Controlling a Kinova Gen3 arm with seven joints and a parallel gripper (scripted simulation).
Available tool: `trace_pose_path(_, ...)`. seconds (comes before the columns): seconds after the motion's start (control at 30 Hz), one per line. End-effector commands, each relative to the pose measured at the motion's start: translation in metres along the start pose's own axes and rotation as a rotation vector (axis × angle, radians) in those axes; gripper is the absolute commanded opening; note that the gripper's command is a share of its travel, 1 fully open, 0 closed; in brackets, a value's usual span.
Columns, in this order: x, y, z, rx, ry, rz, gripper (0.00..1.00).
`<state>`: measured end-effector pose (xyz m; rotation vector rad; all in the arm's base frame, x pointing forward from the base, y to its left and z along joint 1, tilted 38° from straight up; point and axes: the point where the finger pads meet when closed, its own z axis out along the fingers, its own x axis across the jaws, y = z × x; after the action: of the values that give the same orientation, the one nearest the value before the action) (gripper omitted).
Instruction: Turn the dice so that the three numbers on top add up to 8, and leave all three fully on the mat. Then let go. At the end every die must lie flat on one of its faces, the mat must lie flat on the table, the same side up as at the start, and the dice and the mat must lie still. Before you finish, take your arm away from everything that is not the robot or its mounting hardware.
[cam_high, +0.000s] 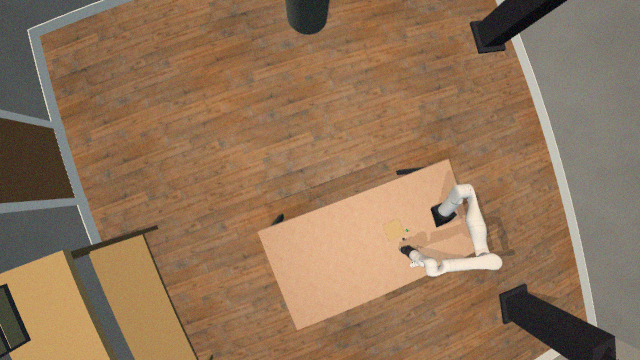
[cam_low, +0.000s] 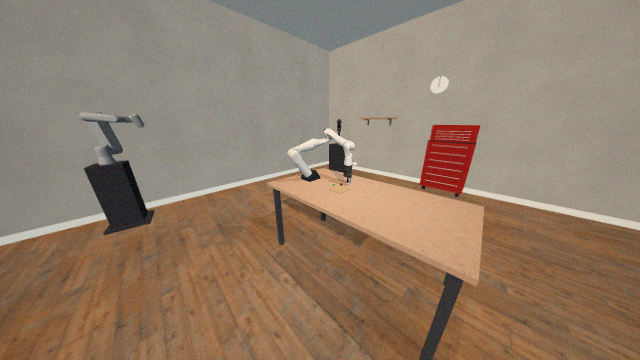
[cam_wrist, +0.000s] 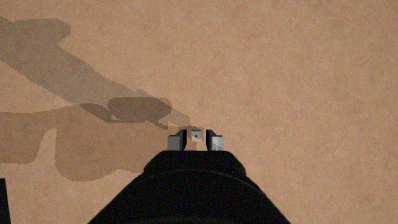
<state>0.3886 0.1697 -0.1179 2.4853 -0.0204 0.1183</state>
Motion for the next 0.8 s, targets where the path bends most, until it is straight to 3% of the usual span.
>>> trace_pose_path(0.0, 0.003, -0.001, 0.000, 0.003, 0.006, -0.005, 0.64)
trace_pose_path(0.77, 0.003, -0.001, 0.012, 0.003, 0.006, -0.005, 0.64)
